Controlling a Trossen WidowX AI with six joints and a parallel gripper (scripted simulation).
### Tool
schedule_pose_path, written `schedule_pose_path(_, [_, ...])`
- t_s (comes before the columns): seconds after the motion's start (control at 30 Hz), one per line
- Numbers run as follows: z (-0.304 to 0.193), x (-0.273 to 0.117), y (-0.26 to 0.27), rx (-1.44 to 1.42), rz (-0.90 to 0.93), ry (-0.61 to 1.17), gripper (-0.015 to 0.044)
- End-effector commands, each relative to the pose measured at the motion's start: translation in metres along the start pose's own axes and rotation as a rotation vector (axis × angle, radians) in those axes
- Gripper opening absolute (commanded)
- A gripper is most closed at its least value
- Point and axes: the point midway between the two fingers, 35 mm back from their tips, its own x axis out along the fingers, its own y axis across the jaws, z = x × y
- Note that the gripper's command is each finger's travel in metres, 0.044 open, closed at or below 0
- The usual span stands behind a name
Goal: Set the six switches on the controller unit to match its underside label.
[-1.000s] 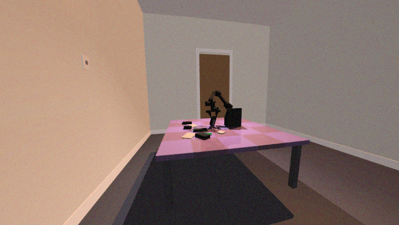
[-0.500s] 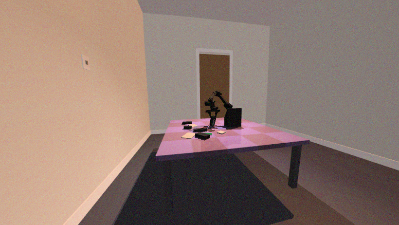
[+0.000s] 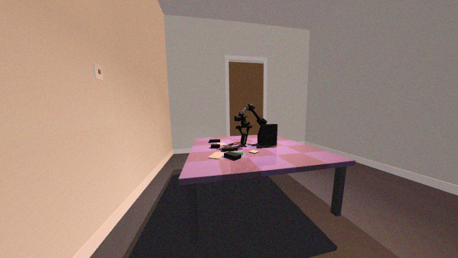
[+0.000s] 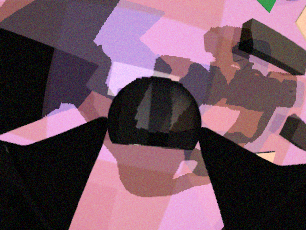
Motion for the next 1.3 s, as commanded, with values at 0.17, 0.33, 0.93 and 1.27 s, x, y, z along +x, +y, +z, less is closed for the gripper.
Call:
schedule_pose_path(0.17, [-0.008, -0.003, 0.0, 0.0, 0.0, -0.009, 0.0336])
schedule_pose_path(0.33, [-0.013, -0.005, 0.0, 0.0, 0.0, -0.019, 0.0336])
schedule_pose_path(0.93, [-0.027, -0.01, 0.0, 0.0, 0.0, -0.001, 0.0336])
schedule_pose_path(1.27, [-0.034, -0.013, 0.0, 0.0, 0.0, 0.02, 0.0336])
